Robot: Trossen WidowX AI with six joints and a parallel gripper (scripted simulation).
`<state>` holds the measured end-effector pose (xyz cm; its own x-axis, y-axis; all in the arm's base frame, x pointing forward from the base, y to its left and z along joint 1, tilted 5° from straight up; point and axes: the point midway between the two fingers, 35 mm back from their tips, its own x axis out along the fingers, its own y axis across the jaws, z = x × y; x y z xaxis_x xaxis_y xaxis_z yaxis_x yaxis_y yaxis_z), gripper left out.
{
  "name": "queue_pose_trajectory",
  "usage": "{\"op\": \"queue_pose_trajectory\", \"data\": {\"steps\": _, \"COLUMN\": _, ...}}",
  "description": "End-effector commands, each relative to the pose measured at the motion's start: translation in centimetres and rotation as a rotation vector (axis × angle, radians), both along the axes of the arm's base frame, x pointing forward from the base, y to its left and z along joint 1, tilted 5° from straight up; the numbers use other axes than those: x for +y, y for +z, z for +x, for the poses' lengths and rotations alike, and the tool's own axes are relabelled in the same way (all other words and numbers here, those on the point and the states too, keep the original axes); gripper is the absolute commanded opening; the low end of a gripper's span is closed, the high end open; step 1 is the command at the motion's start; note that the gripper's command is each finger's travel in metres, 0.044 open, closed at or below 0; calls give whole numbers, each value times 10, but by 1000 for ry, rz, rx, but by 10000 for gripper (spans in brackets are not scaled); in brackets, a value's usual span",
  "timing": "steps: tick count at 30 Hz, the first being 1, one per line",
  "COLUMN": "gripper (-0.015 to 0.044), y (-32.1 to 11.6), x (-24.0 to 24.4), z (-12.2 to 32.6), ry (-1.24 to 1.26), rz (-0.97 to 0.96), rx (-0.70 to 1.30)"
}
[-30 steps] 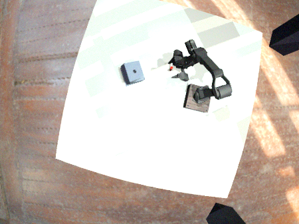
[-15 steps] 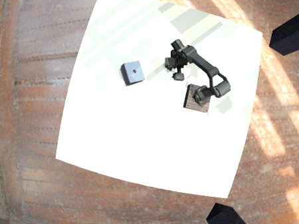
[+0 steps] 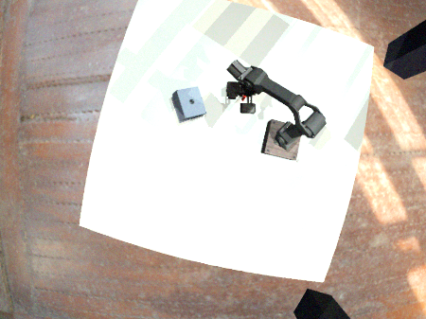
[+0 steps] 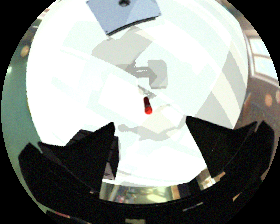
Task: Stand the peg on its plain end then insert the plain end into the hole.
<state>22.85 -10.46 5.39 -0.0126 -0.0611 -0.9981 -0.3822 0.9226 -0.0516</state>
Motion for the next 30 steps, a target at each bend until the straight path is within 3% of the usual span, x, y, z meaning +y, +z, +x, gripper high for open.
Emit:
{"op": "queue_pose_trajectory", "data": {"steps": 1, "gripper": 440, "y": -1, "x": -1, "z": -1, "ry": -9, "rz": -12, "rx": 16}}
{"op": "queue_pose_trajectory", "data": {"steps": 13, "gripper": 440, "y": -21, "x": -2, "z": -2, "ry": 149, "rz": -9, "rx": 27}}
{"op": "queue_pose_trajectory", "data": {"steps": 30, "gripper": 440, "y": -42, "x": -4, "z": -1, "ry": 152, "rz": -9, "rx": 27}}
